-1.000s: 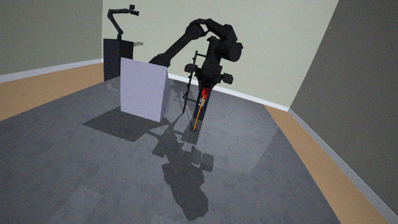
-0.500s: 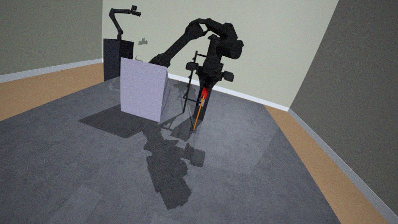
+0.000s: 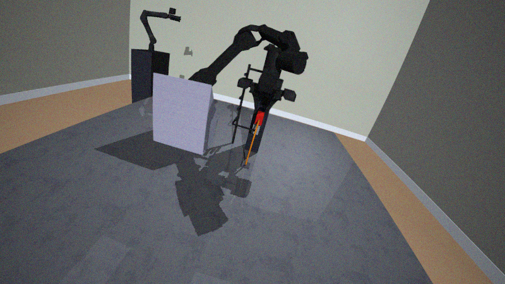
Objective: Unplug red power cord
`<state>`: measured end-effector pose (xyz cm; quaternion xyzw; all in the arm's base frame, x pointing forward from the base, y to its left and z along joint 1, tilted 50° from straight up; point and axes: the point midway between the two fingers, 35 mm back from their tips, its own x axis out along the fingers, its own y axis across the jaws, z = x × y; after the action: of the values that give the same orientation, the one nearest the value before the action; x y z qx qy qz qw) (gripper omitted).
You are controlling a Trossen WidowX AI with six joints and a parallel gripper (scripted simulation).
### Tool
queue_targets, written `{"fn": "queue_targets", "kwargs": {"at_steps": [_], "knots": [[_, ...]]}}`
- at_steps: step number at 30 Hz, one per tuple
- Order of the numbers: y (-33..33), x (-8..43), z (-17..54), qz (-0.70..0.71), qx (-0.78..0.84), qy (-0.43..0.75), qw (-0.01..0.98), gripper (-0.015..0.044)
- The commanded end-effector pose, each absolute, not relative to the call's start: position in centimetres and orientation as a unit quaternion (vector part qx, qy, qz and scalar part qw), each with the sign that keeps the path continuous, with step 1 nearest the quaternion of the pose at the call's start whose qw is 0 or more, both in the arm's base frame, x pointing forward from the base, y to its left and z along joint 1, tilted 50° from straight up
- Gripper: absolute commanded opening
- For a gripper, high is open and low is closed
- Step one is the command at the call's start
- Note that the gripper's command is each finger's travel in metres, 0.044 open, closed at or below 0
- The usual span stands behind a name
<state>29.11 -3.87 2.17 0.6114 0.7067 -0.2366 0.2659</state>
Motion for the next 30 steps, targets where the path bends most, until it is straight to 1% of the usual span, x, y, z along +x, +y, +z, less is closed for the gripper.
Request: {"fn": "queue_targets", "kwargs": {"at_steps": [1, 24, 27, 30], "knots": [[-3.17, 28.80, 2.66, -0.237, 0.613, 0.708, 0.259, 0.0160], [-2.20, 28.64, 1.95, -0.237, 0.613, 0.708, 0.259, 0.0160], [-2.42, 28.78, 2.05, -0.236, 0.611, 0.708, 0.264, 0.0081], [-2.42, 28.78, 2.05, -0.236, 0.611, 0.708, 0.264, 0.0061]]}}
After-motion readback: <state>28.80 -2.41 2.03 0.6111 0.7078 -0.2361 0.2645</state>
